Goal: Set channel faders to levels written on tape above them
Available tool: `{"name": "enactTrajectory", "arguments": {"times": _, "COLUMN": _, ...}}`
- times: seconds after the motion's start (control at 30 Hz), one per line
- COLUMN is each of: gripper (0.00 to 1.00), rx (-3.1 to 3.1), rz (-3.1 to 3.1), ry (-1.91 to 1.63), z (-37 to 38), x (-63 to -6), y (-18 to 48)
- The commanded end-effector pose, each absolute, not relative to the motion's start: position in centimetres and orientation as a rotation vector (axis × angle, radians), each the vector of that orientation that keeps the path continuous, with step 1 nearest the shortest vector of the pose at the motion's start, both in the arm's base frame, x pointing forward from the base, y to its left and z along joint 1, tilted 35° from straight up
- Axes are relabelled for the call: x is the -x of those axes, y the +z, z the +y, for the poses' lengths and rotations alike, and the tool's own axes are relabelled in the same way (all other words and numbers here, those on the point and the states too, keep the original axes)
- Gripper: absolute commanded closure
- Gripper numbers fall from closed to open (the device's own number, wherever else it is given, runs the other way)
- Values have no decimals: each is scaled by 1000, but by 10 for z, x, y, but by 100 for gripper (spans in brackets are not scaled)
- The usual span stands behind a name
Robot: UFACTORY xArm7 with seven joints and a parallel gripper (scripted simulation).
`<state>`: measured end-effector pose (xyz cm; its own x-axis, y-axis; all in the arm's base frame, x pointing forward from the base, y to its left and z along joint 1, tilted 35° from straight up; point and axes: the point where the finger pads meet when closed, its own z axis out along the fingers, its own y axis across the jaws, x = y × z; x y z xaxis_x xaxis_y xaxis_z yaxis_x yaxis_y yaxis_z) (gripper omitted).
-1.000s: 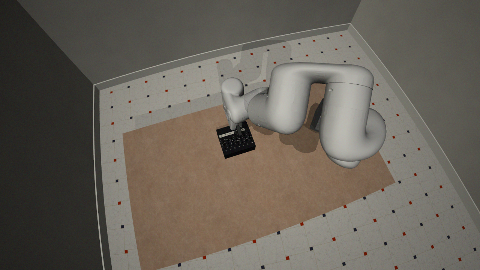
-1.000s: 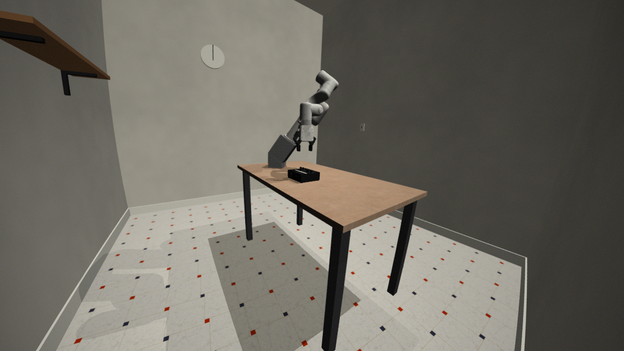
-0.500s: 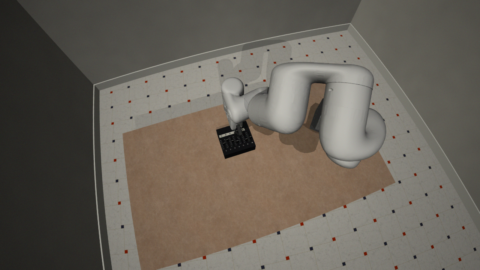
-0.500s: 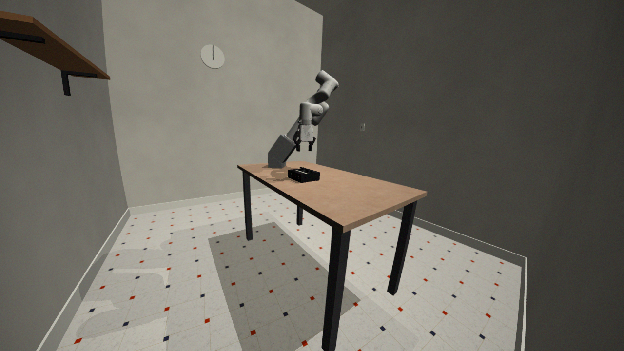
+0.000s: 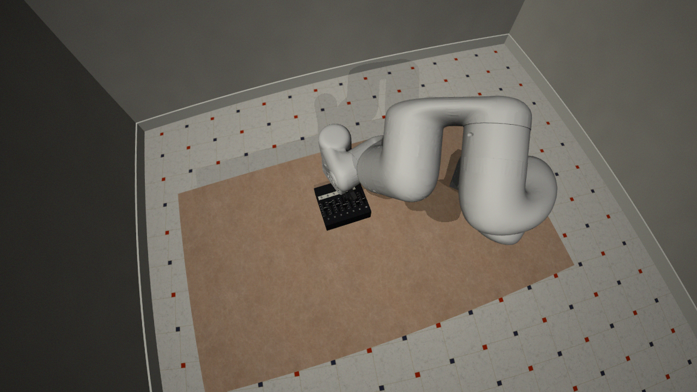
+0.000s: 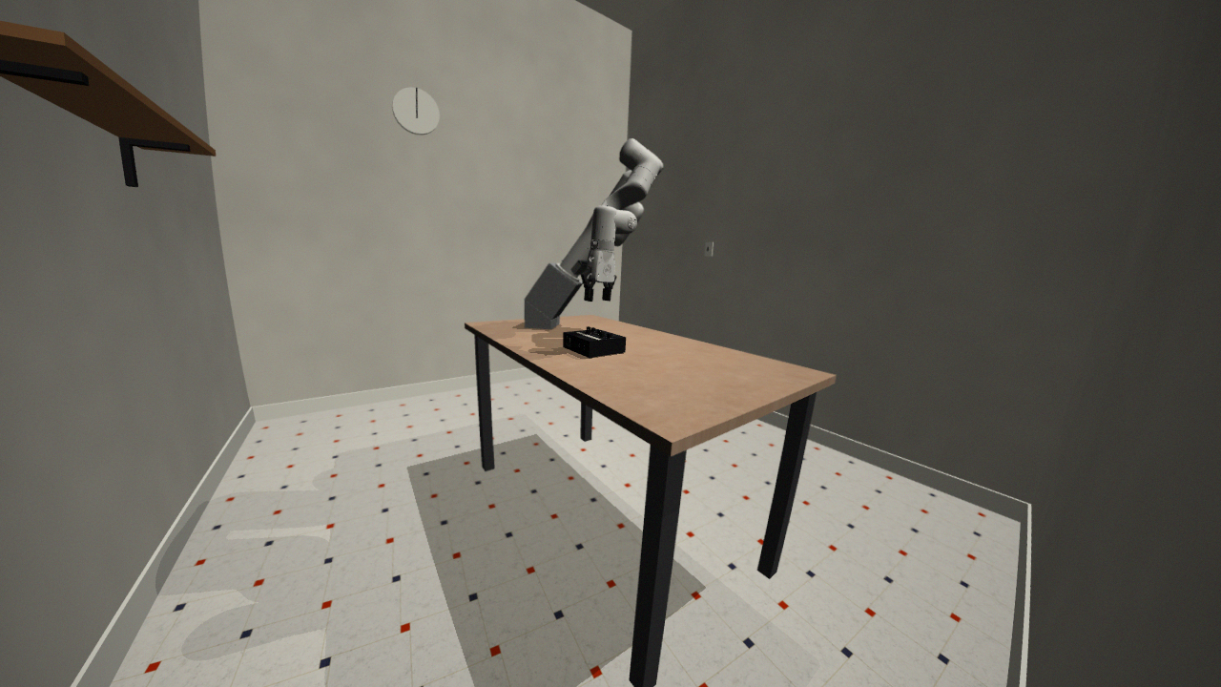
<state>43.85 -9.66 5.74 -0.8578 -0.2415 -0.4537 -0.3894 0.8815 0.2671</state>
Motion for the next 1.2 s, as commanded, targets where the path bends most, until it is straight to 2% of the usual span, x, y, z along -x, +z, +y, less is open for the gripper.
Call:
{"name": "enactTrajectory", "arguments": {"times": 0.0, "gripper": 0, "rx": 797, "rz": 2536, "ry": 333, "z": -81, "x": -452, "y": 45}}
{"name": "enactTrajectory", "arguments": {"times": 0.73, "gripper": 0, "rx": 1895, "rz": 1945, "ry": -188, "z": -50, "x": -461, "y": 30}}
{"name": "enactTrajectory", "arguments": {"times": 1.17, "gripper": 0, "rx": 1902, "rz": 1937, "ry": -193, "z": -50, "x": -461, "y": 30}}
